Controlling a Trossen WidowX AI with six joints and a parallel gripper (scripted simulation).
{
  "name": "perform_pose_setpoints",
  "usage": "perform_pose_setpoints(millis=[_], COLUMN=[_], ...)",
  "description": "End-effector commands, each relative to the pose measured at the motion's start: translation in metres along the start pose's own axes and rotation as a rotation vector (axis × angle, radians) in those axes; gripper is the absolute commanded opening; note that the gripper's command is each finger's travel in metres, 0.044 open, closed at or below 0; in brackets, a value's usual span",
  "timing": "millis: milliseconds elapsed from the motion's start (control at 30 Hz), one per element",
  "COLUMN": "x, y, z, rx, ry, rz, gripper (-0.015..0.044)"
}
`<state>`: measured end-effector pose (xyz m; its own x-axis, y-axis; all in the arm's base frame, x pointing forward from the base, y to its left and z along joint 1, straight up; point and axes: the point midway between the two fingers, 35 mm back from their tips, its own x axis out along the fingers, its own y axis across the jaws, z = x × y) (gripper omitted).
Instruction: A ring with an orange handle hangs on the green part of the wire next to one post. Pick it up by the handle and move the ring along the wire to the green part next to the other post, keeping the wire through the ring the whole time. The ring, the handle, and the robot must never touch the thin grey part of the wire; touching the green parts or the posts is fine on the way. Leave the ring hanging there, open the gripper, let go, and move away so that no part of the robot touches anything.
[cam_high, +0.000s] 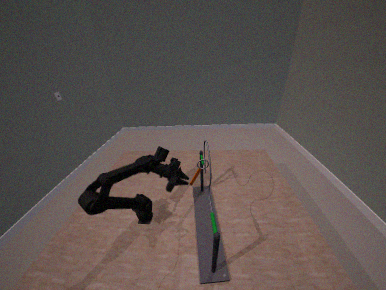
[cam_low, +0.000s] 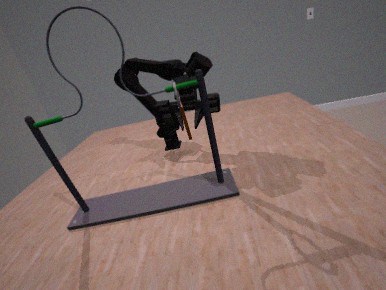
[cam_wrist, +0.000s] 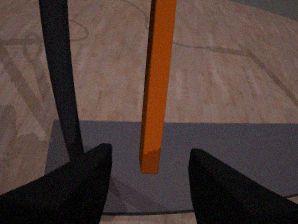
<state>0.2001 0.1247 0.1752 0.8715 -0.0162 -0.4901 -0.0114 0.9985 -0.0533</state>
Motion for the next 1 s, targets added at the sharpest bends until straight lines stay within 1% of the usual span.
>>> perform_pose_setpoints(millis=[0, 167, 233, 400, 500, 533, 967], x=[-0.001, -0.001, -0.006, -0.041, -0.043, -0.043, -0.043], y=[-0.001, -0.001, 0.001, -0.002, -0.002, -0.002, -0.002], z=[0.002, 0.002, -0.001, 0.002, 0.002, 0.002, 0.002], rx=[0.008, 0.008, 0.001, -0.003, -0.003, -0.003, -0.003], ry=[-0.006, -0.006, 0.004, -0.009, -0.011, -0.011, -0.011], rz=[-0.001, -0.001, -0.001, 0.002, 0.003, 0.003, 0.003], gripper=[0.0160, 0.0160, 0.0212, 0.0344, 0.0423, 0.0440, 0.0440])
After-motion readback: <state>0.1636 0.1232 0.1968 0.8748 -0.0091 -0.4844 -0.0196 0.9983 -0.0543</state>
